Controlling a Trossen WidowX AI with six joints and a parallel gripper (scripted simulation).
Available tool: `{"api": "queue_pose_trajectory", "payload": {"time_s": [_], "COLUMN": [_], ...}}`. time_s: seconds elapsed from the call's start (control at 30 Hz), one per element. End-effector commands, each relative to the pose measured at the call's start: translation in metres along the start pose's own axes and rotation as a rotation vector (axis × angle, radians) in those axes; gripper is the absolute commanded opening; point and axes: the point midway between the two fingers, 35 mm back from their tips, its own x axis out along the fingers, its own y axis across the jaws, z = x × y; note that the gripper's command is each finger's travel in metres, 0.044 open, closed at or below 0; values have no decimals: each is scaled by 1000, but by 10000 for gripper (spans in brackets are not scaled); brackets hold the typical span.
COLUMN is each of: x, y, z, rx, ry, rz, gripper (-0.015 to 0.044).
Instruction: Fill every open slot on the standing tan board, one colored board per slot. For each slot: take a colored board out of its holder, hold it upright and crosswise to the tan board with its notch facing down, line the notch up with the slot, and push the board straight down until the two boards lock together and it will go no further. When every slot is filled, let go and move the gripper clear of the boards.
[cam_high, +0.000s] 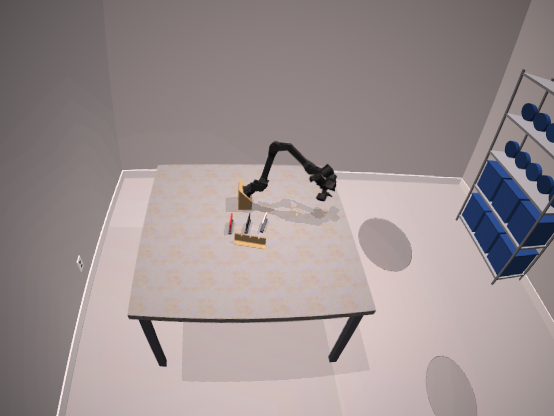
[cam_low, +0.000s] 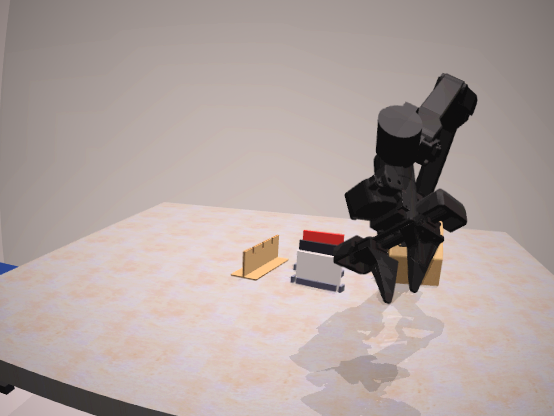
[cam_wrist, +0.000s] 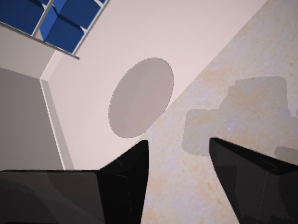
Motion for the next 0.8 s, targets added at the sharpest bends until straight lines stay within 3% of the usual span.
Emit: {"api": "queue_pose_trajectory", "payload": {"time_s": [0.0, 0.3, 0.57, 0.77], "x": [-3, -28, -65, -115], "y": [-29, -96, -168, -242], "z": [21, 67, 94, 99], "rx": [-34, 10, -44, 0], "ry": [-50, -180, -192, -164], "rz": [-108, -354, -599, -820], "gripper": [188, 188, 188, 188]}}
